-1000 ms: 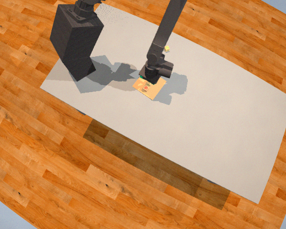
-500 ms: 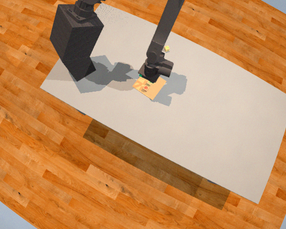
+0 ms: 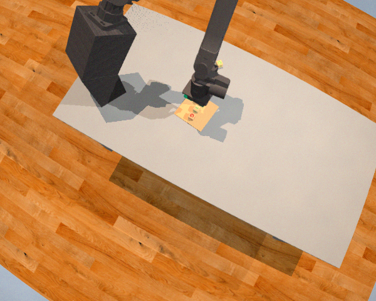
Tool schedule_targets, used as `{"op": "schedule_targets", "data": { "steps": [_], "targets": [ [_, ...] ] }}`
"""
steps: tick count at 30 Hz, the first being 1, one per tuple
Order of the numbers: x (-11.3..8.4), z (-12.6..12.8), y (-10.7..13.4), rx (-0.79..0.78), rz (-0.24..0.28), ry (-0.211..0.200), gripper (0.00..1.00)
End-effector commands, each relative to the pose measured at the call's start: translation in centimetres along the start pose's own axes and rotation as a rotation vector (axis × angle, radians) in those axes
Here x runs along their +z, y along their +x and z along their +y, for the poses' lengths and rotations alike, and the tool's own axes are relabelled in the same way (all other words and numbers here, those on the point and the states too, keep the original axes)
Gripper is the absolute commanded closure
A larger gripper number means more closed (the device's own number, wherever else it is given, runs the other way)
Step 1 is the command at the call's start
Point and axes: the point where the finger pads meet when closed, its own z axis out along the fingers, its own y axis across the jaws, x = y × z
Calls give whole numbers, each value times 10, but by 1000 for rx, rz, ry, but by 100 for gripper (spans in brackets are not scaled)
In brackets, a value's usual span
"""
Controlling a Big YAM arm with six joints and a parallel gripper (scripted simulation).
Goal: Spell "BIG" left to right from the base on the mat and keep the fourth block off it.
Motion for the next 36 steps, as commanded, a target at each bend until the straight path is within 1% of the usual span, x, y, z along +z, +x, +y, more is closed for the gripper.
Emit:
{"op": "schedule_targets", "data": {
  "steps": [1, 2, 3, 15, 19, 22, 24, 36],
  "targets": [
    [-11, -10, -3, -16, -5, 25, 58],
    [-11, -11, -3, -19, -6, 28, 58],
    [-11, -11, -3, -15, -6, 28, 0],
    [-12, -11, -2, -12, -5, 26, 0],
    [-19, -7, 2, -3, -2, 22, 0],
    [-29, -7, 2, -4, -3, 22, 0],
    [-29, -7, 2, -4, -3, 22, 0],
    [-93, -9, 1, -7, -2, 27, 0]
  ]
}}
